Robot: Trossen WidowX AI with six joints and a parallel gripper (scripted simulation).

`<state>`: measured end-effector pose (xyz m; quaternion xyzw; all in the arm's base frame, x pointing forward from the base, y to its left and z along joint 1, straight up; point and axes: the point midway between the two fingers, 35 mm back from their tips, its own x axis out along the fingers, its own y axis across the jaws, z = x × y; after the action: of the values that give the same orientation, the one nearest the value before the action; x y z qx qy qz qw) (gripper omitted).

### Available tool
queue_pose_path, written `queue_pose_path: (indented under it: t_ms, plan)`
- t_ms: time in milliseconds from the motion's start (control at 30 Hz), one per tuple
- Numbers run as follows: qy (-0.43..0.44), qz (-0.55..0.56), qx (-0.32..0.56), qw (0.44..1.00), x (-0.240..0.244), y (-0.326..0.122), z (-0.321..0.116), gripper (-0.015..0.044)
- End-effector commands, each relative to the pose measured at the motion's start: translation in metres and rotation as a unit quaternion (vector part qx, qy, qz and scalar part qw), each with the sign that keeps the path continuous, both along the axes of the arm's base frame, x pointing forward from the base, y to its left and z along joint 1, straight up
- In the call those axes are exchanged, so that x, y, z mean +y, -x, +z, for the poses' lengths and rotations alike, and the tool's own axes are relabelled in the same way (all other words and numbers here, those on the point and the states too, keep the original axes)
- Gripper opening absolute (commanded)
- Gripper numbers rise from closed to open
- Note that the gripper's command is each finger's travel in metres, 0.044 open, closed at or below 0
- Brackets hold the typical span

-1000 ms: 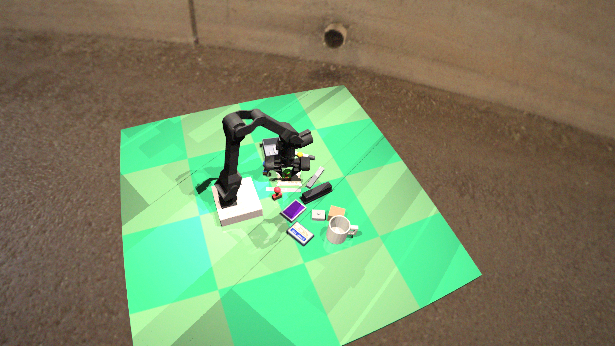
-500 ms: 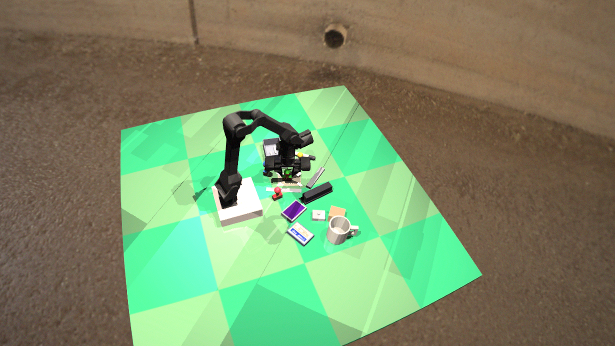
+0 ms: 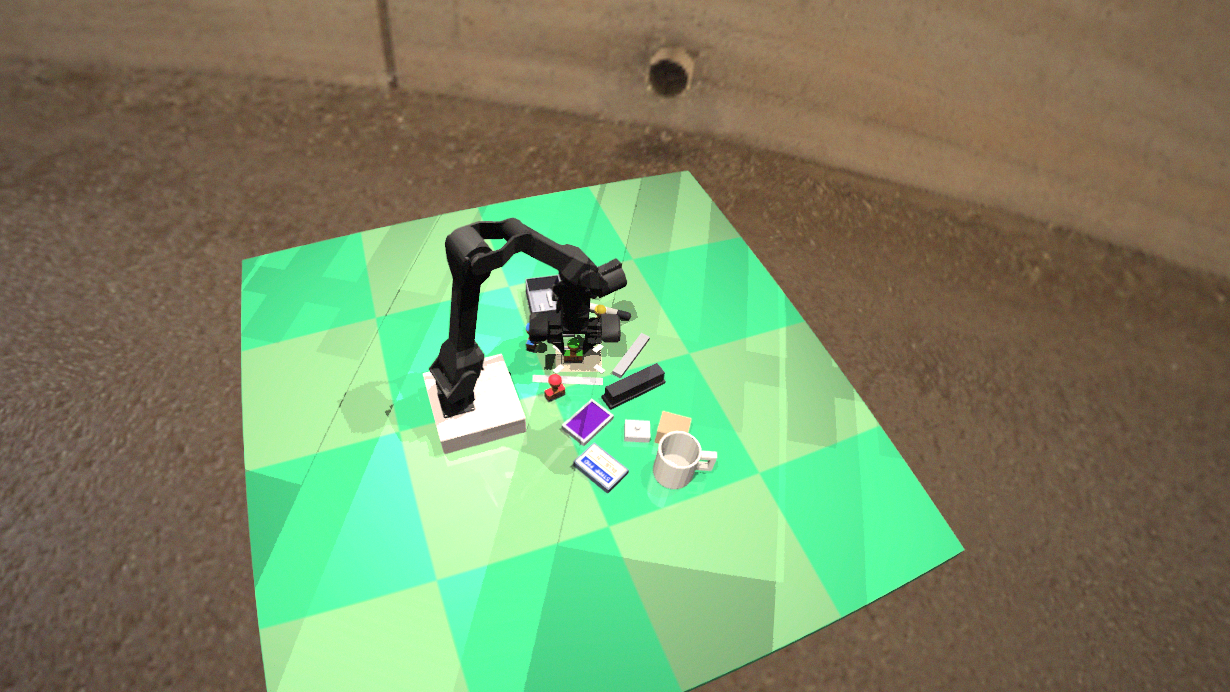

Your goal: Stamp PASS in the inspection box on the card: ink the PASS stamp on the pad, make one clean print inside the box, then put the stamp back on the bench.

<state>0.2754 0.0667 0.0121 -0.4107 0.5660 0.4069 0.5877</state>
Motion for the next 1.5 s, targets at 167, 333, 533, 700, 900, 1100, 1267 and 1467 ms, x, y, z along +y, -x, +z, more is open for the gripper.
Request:
queue_pose_path:
  t_ms: [167,333,533,700,900,1100,1267,1467]
  plan:
    - [-0.001,0.001,0.001,1.0,0.0,0.0,0.005,0.0]
    - [-0.001,0.001,0.001,1.0,0.0,0.001,0.007,0.0]
    - [-0.001,0.001,0.001,1.0,0.0,0.0,0.013,0.0]
    - [-0.001,0.001,0.001,1.0,0.001,0.0,0.021,0.0]
    - [-0.001,0.001,0.001,1.0,0.001,-0.001,0.031,0.0]
    - [-0.001,0.001,0.001,1.0,0.001,-0.001,0.04,0.0]
    - [-0.001,0.001,0.001,1.0,0.001,0.0,0.048,0.0]
    - [-0.001,0.001,0.001,1.0,0.0,0.0,0.058,0.0]
